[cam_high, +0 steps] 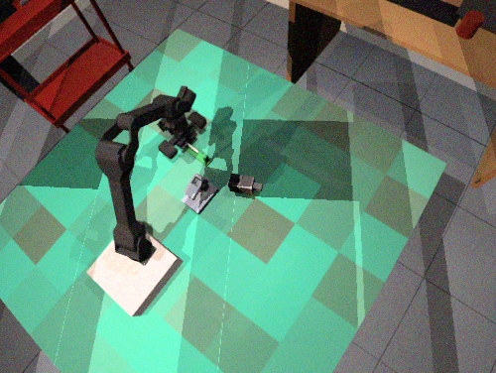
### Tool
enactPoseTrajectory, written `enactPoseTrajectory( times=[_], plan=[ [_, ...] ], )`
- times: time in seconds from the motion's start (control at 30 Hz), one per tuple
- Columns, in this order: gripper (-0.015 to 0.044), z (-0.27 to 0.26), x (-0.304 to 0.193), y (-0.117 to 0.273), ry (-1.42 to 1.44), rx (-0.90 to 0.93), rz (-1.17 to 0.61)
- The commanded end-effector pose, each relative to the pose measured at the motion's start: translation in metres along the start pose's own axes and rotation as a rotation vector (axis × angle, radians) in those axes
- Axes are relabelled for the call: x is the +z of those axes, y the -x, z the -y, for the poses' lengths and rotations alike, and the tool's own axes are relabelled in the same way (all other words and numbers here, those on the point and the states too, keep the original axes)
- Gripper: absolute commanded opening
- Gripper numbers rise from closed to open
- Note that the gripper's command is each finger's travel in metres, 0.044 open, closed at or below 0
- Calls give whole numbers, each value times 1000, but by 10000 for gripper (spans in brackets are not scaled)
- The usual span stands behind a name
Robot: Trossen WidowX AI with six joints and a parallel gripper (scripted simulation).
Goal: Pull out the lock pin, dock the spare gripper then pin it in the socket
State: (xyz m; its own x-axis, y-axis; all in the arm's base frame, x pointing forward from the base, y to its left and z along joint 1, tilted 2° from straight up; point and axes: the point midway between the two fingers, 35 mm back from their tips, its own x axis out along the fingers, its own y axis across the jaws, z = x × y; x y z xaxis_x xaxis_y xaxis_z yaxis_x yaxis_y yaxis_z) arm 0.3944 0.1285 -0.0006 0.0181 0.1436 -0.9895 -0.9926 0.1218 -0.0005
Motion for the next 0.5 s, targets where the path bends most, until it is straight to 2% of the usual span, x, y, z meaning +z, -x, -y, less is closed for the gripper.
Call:
enactPoseTrajectory(
  times=[0.0, 0.47],
  plan=[
    [0, 1, 1, 10, 1, -3, 1],
    [0, -3, 1, 19, -3, 8, -4]
  ],
)
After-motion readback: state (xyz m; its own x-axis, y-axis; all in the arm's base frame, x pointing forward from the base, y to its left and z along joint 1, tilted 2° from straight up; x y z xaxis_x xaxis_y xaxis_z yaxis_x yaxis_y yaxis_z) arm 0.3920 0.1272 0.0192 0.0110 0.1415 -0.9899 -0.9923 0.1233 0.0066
